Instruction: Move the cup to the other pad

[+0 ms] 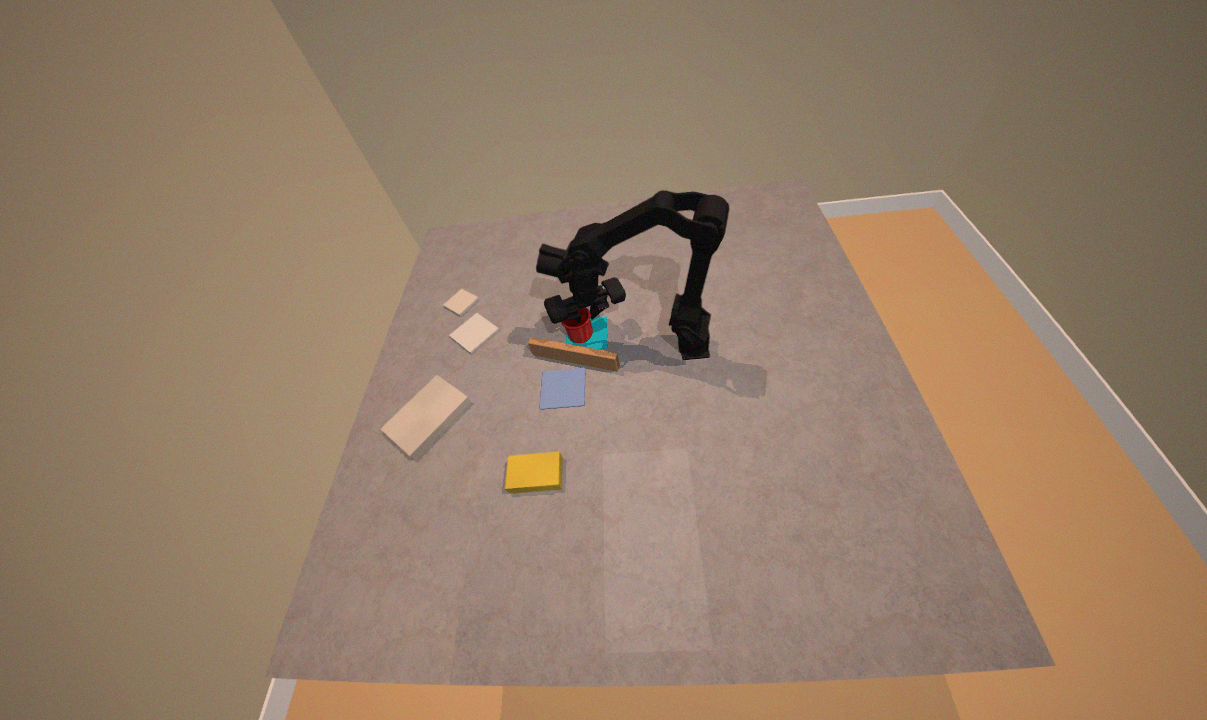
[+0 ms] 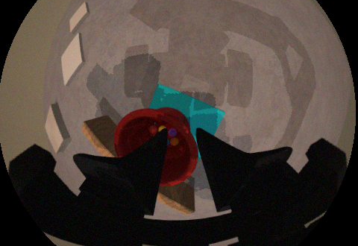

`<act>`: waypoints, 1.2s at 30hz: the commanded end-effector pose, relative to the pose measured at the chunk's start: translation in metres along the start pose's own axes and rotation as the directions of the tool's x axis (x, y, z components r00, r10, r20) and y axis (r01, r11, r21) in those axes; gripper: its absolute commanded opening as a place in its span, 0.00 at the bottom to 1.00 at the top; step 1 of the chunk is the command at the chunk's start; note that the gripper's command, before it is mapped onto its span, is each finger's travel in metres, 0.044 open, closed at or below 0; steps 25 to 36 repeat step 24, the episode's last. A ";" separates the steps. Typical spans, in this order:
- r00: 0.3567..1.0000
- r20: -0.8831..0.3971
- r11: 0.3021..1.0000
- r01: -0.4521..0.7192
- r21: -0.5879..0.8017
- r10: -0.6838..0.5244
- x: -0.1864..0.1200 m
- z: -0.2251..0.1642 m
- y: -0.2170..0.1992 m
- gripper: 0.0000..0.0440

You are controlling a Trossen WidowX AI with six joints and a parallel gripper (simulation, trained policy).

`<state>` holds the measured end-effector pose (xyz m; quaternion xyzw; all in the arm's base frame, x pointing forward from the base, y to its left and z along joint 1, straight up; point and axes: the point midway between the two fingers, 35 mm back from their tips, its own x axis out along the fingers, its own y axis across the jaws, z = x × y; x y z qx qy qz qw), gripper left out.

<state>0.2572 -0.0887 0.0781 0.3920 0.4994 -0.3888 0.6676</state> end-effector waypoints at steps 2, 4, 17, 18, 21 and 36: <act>1.000 0.002 1.000 -0.023 -0.003 0.023 -0.004 -0.002 -0.003 0.38; 0.999 0.007 0.999 -0.035 -0.003 0.035 -0.006 -0.002 -0.003 0.39; 0.993 0.045 0.994 -0.106 0.012 0.105 -0.027 0.001 -0.008 0.58; 0.993 0.049 0.994 -0.111 0.014 0.111 -0.029 0.001 -0.009 0.59; 0.990 0.063 0.992 -0.129 0.018 0.127 -0.037 0.004 -0.009 0.63; 0.986 0.082 0.989 -0.149 0.019 0.147 -0.047 0.007 -0.009 0.68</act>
